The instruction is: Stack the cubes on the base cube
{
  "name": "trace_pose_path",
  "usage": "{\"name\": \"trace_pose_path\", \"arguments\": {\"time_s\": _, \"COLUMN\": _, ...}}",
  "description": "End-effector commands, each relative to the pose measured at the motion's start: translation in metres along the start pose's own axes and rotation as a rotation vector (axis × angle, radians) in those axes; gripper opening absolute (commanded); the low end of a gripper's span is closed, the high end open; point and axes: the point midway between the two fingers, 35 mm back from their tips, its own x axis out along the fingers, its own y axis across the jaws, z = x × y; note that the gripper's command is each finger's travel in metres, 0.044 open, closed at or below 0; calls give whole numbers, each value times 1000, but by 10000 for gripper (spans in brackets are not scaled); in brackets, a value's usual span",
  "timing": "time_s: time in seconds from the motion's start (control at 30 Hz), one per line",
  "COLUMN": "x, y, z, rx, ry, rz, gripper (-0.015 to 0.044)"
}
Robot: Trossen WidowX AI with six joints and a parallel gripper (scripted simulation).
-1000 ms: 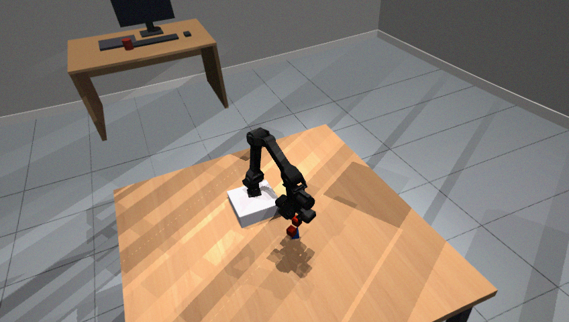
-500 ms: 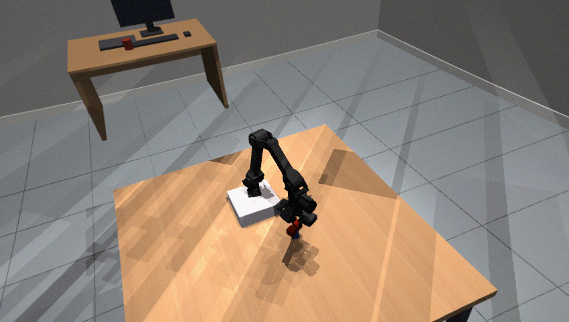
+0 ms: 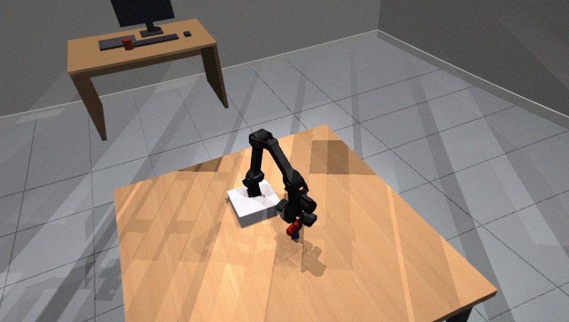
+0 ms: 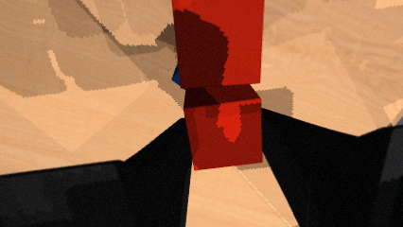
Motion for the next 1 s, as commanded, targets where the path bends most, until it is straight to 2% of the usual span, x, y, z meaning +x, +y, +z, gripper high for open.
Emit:
{"name": "trace_pose_path", "arguments": {"time_s": 0.0, "x": 0, "y": 0, "z": 1, "rx": -4, "ry": -4, "rz": -1, "gripper": 105}}
{"name": "trace_pose_path", "arguments": {"time_s": 0.07, "x": 0, "y": 0, "z": 1, "rx": -4, "ry": -4, "rz": -1, "gripper": 105}}
{"name": "trace_pose_path", "arguments": {"time_s": 0.2, "x": 0, "y": 0, "z": 1, "rx": -4, "ry": -4, "rz": -1, "gripper": 205}}
{"name": "trace_pose_path", "arguments": {"time_s": 0.97, "x": -23, "y": 0, "z": 0, "rx": 0, "ry": 0, "rz": 0, "gripper": 205}}
